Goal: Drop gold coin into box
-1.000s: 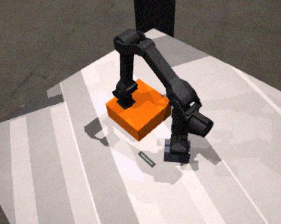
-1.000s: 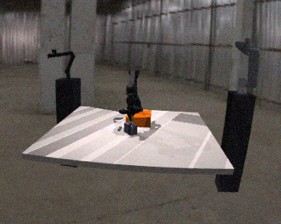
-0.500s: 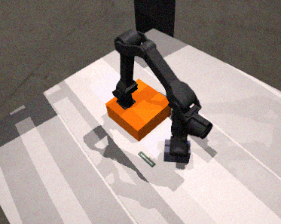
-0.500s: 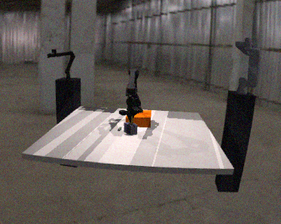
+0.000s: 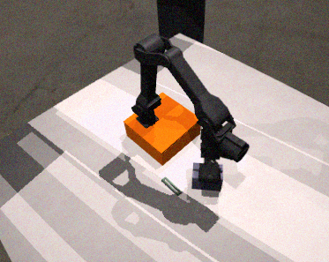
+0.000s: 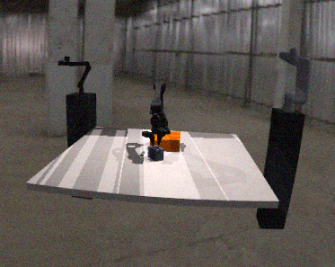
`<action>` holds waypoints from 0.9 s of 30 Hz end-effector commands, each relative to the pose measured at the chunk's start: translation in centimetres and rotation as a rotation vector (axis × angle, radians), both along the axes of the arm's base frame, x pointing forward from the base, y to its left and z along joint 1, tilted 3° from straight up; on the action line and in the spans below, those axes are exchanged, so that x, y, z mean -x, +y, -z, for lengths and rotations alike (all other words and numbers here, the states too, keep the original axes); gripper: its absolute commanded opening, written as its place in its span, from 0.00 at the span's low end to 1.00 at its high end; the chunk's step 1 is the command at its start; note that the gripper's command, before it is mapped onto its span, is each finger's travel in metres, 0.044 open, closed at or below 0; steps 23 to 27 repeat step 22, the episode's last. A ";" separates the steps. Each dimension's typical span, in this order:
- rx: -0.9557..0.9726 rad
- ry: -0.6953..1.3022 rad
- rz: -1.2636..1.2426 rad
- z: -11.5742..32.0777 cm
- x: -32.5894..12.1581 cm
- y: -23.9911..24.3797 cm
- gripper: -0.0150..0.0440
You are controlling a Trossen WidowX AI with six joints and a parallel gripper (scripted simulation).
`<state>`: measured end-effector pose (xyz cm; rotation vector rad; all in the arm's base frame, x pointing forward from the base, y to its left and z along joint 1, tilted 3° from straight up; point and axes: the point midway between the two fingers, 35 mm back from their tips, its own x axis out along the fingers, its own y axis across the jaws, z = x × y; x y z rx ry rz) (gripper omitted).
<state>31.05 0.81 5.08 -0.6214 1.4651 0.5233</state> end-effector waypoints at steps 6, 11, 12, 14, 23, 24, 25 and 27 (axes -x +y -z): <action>0.000 0.000 0.000 -2.0 0.1 0.1 0.88; 0.000 0.009 -0.002 -6.1 0.7 0.3 1.00; 0.000 0.009 -0.002 -6.1 0.7 0.3 1.00; 0.000 0.009 -0.002 -6.1 0.7 0.3 1.00; 0.000 0.009 -0.002 -6.1 0.7 0.3 1.00; 0.000 0.009 -0.002 -6.1 0.7 0.3 1.00; 0.000 0.009 -0.002 -6.1 0.7 0.3 1.00; 0.000 0.009 -0.002 -6.1 0.7 0.3 1.00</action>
